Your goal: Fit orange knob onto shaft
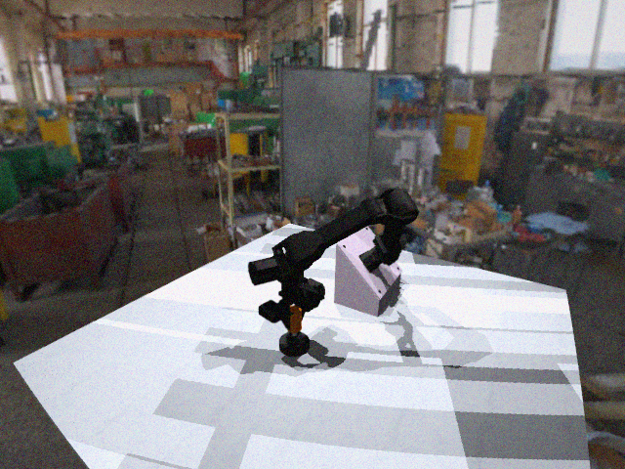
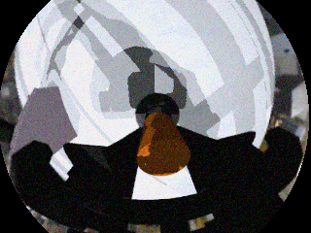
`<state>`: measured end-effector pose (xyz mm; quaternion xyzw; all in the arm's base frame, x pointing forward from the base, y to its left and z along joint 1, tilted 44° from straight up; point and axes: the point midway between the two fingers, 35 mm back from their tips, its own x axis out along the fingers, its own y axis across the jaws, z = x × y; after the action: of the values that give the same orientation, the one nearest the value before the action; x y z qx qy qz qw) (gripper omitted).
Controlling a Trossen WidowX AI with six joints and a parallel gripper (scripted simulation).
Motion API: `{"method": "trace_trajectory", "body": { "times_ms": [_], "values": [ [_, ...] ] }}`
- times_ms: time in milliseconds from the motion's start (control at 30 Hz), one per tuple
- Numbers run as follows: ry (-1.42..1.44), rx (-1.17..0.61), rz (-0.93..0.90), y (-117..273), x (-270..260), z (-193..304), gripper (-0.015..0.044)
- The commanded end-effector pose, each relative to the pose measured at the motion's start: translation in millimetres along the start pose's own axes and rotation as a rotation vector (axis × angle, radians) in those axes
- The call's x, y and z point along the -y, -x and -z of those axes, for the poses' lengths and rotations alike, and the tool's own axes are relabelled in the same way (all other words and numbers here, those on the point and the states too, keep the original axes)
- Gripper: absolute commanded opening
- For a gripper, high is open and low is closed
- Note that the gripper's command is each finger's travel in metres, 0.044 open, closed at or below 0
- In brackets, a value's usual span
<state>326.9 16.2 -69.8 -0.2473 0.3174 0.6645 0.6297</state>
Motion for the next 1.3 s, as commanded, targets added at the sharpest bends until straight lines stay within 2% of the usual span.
{"method": "trace_trajectory", "body": {
  "times_ms": [0, 1267],
  "values": [
    [0.007, -0.003, 0.009, 2.8, 5.5, -1.0, 0.0000],
    [0.007, -0.002, 0.009, -2.1, -0.4, -0.2, 0.0000]
  ]
}}
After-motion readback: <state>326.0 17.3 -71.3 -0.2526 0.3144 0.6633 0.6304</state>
